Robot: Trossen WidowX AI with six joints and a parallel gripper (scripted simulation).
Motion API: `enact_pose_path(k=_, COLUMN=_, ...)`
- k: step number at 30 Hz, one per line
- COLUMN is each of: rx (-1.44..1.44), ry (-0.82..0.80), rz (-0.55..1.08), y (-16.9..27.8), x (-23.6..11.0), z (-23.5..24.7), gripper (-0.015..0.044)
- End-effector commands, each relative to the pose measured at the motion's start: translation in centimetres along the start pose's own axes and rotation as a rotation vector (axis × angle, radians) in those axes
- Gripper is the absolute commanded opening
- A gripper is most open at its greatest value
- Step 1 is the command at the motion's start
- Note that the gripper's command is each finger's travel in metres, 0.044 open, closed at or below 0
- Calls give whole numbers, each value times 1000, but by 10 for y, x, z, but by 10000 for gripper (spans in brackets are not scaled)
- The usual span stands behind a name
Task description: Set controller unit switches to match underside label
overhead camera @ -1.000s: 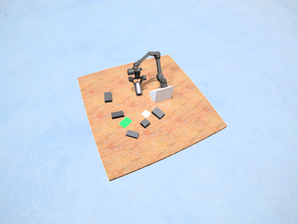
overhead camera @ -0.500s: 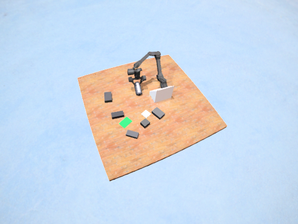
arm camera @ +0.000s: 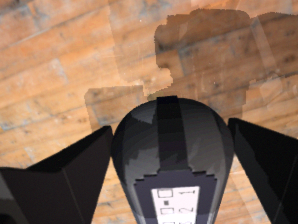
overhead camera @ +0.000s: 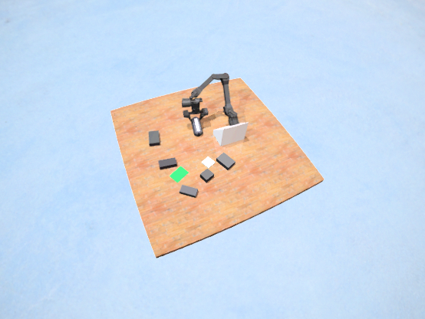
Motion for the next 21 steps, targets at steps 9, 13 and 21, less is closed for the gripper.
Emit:
enact_pose_path(k=9, rx=-9, ry=2, rz=9, y=-1, x=10, z=-1, gripper=338)
enact_pose_path(k=13, rx=-9, ry=2, rz=8, y=-2, x=13, z=-1, gripper=338)
enact_pose_path(k=21, rx=-9, ry=2, rz=8, y=-4, x=19, z=-1, gripper=338)
Point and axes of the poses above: the point midway between the two fingers, 35 mm back from their tips, its own x axis out along the fingers, its own z axis across the jaws, y = z × x, the point moved 6 cm from there along -x, back along the fingers, and after that the axes turned 1 degree about -x, right-handed, at the moved point
